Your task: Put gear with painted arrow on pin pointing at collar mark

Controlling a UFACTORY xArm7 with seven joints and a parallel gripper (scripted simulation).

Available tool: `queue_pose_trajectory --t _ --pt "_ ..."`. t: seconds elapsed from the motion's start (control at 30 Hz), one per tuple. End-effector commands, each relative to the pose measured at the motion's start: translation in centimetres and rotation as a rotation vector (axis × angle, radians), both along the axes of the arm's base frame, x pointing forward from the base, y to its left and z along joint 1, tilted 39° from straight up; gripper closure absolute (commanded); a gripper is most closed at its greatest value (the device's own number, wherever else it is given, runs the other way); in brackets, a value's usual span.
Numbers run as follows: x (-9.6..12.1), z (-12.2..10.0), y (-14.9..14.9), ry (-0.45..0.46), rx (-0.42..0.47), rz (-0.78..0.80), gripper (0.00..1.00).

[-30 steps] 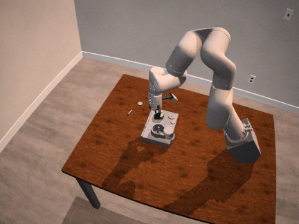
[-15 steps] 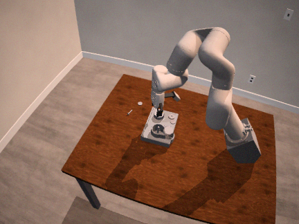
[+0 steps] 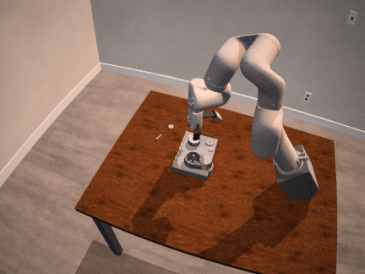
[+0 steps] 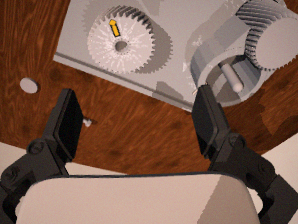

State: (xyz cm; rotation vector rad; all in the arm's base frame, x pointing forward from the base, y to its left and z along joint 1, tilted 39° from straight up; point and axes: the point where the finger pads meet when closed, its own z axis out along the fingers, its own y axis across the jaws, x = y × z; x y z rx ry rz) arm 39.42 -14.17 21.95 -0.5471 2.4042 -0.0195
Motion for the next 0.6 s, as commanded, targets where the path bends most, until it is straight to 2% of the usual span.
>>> queue_pose_trajectory --t 0.0,0.57 --pt "-0.27 -0.28 -1.03 -0.003 0.003 -0.026 0.0" --pt "-0.41 -0.46 -1.43 -0.003 0.005 -0.036 0.0"
